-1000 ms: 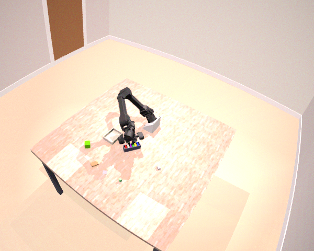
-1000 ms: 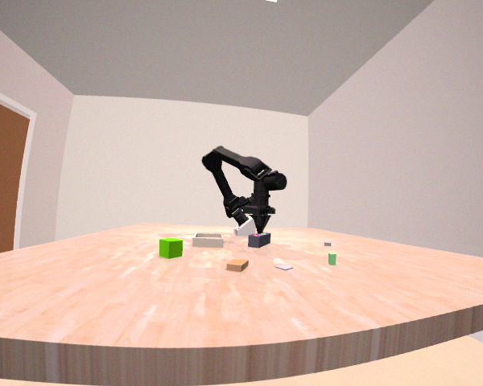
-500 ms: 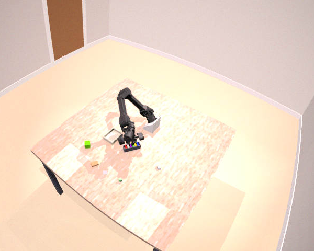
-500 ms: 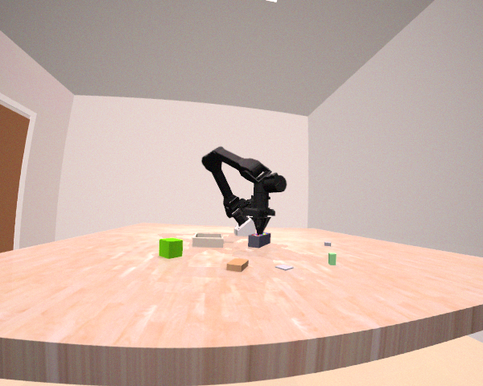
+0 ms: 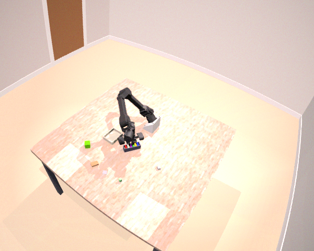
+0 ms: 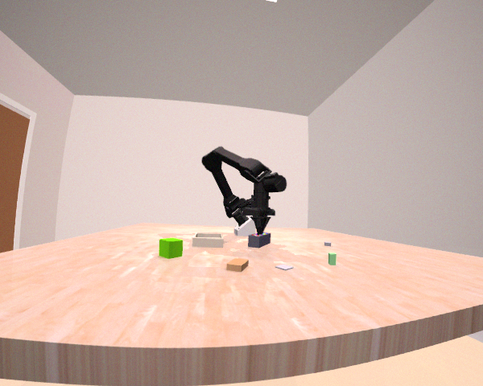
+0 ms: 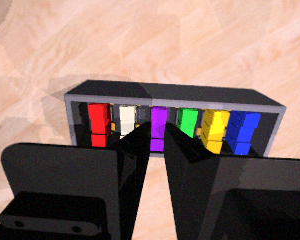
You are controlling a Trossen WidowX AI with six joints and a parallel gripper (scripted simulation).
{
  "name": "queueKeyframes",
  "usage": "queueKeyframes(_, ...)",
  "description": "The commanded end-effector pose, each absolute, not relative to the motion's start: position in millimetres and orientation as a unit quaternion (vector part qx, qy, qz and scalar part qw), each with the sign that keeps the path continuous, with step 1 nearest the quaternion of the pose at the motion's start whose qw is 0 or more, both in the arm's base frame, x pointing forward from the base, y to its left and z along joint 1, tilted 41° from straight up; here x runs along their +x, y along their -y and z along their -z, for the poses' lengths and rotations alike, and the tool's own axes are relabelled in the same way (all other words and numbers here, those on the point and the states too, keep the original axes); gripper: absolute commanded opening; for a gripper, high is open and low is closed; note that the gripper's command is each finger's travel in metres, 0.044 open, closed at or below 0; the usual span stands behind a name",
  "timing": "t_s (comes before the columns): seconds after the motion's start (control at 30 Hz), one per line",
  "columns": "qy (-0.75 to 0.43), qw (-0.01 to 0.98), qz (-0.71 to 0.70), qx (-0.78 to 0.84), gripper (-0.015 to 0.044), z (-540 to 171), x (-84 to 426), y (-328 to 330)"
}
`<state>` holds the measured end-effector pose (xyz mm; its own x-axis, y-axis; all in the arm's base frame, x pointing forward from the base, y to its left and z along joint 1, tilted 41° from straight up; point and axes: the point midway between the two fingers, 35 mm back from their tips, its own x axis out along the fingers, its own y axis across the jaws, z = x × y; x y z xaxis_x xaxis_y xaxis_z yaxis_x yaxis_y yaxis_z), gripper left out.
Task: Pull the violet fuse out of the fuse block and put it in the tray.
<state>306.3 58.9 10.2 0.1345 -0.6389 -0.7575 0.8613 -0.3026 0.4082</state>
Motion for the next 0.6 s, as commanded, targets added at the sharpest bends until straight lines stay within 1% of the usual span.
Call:
queueKeyframes(0.0, -0.115, 0.578, 0.648, 0.482, 0.0000, -11.5, 306.1, -59.9)
queueKeyframes(0.57, -0.115, 0.579, 0.648, 0.482, 0.0000, -17.7, 305.3, -65.4)
